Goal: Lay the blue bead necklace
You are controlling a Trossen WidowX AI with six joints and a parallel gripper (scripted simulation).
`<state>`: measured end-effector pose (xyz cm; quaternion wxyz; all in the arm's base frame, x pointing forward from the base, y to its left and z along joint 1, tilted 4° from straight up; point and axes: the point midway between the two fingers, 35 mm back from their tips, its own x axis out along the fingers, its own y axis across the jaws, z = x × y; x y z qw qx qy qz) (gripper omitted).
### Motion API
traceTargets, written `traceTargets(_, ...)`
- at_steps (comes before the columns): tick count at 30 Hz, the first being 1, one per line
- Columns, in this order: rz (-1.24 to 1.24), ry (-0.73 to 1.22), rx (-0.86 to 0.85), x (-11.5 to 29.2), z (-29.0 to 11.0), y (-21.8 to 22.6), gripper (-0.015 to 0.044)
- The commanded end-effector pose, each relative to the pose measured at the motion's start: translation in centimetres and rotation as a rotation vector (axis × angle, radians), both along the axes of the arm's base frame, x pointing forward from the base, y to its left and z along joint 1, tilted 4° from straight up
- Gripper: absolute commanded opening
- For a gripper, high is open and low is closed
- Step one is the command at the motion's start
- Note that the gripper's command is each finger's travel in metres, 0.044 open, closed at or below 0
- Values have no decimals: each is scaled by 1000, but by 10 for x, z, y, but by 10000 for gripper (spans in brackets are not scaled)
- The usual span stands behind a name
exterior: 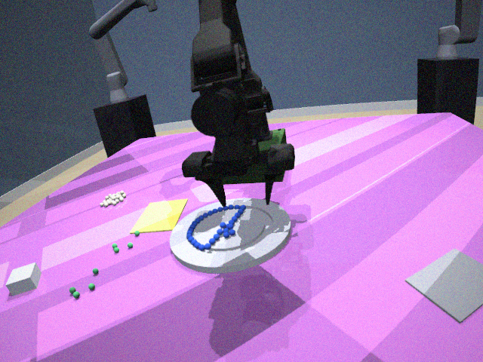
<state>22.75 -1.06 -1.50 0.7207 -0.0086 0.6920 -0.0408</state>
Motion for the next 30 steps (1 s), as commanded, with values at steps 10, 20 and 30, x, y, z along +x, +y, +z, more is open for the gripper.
traceTargets(10,-5,2,0,0,4,0,440)
traceTargets(20,-5,2,0,0,4,0,440)
traceTargets(30,1,2,0,3,13,-1,361)
